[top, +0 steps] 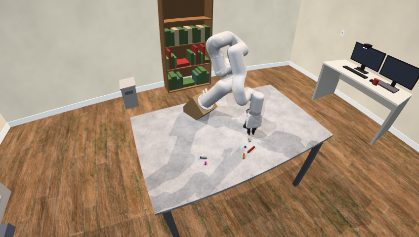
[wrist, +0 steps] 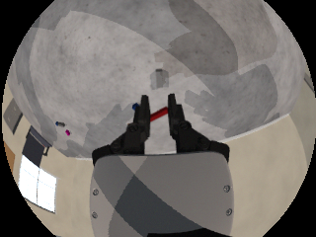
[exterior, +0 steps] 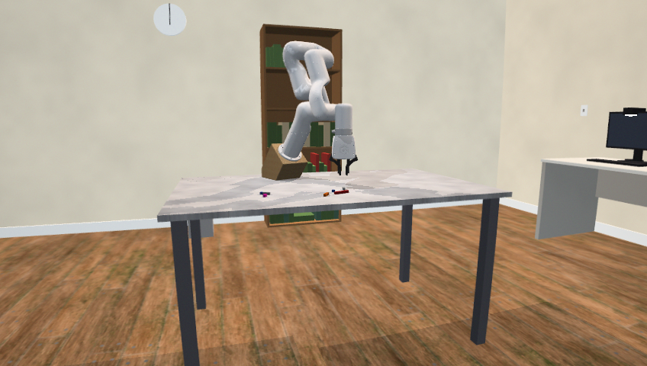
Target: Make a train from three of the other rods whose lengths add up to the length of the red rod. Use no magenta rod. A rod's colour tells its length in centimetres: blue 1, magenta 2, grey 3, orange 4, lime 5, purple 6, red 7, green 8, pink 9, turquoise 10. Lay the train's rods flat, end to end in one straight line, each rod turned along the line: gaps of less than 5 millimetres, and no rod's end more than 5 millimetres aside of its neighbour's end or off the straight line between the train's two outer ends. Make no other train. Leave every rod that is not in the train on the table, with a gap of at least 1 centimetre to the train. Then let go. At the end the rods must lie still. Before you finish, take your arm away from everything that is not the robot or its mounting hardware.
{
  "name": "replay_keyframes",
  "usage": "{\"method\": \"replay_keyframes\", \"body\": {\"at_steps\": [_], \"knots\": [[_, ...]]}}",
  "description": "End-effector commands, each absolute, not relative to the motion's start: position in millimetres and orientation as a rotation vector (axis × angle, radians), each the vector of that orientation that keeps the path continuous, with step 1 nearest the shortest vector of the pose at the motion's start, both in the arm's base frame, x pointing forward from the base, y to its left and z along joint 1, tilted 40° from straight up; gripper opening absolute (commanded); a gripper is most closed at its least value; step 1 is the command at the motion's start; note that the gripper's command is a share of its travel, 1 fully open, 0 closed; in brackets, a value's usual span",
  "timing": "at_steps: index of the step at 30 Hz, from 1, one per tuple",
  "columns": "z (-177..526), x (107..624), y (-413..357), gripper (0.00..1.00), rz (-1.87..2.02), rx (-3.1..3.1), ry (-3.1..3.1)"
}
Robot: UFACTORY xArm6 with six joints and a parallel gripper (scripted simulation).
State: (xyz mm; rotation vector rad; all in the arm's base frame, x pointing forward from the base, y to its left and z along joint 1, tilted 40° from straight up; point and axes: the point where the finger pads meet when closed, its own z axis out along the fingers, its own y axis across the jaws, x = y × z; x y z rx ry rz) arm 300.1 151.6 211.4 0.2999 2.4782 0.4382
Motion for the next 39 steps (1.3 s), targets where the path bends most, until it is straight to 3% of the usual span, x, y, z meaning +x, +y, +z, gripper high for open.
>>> {"method": "replay_keyframes", "body": {"at_steps": [1,39], "knots": [[211.1,301.7,152.5,0.24,0.440,0.300,2.476],[177.1,327.9,164.7,0.24,0.439,0.300,2.476]]}}
